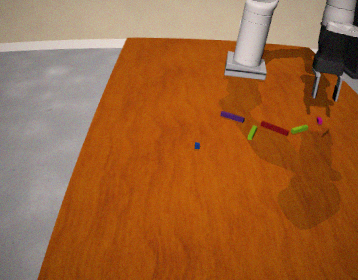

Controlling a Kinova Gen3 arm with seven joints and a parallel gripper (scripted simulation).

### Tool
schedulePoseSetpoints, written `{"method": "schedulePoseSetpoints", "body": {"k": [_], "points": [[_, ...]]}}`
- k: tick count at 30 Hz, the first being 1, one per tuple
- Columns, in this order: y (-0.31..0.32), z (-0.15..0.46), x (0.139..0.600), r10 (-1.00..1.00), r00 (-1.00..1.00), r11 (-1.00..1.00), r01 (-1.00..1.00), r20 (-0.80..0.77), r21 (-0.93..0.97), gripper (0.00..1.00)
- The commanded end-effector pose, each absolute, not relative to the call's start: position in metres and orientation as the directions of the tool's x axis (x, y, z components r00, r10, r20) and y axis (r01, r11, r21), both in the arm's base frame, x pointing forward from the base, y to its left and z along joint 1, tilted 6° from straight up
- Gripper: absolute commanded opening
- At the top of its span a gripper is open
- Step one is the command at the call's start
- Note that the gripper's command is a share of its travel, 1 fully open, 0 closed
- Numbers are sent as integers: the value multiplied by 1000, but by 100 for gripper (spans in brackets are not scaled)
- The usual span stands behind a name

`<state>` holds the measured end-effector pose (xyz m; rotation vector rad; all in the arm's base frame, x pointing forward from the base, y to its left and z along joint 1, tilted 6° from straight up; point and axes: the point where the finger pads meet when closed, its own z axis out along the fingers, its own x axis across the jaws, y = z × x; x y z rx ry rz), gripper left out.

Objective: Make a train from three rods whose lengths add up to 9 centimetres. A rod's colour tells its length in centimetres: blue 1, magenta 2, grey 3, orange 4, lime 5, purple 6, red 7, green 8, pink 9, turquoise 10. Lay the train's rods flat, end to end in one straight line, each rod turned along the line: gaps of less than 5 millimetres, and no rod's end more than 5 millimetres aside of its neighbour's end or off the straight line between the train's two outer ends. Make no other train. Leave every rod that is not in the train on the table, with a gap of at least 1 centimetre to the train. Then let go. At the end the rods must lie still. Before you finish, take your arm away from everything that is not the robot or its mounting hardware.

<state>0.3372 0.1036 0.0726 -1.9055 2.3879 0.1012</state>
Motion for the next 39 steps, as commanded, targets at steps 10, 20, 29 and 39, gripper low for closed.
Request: {"method": "schedulePoseSetpoints", "body": {"k": [10,20,29,39], "points": [[106,74,337,-971,-211,213,-977,-111,-5,54],[106,74,337,-971,-211,213,-977,-111,-5,54],[106,74,337,-971,-211,213,-977,-111,-5,54],[106,74,337,-971,-211,213,-977,-111,-5,54]]}}
